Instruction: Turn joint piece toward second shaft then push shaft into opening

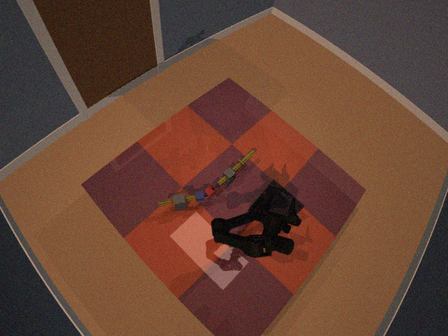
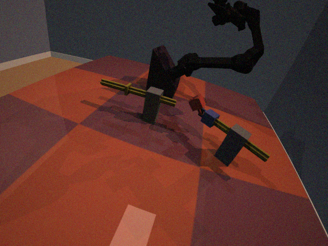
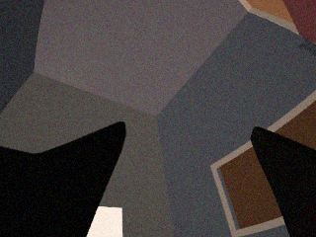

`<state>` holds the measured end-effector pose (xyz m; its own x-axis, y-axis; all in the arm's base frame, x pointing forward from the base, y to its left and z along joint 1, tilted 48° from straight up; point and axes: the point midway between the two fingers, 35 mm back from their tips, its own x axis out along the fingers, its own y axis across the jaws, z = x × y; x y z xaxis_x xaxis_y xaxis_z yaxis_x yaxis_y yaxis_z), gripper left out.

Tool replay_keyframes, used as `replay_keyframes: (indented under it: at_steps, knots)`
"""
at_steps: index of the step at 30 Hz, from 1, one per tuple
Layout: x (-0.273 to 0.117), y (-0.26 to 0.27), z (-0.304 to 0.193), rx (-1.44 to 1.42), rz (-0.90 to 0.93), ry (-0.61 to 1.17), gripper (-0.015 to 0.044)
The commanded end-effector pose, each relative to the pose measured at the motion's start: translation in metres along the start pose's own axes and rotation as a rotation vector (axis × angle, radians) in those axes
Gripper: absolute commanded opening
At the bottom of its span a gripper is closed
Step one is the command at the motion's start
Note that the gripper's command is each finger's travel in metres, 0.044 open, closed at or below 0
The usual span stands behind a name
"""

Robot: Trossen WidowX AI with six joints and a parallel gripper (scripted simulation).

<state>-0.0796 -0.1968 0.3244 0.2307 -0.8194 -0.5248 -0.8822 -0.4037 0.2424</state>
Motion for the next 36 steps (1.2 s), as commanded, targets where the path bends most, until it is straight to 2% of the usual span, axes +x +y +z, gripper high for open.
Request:
replay_keyframes:
  at_steps: [1, 18, 36]
  knots:
    - [0.012, -0.006, 0.001, -0.092, -0.075, 0.001, 0.0440]
    - [0.055, -0.040, -0.004, -0.525, -0.346, 0.064, 0.0440]
    - [0.092, -0.092, -0.008, -1.002, -0.639, 0.241, 0.0440]
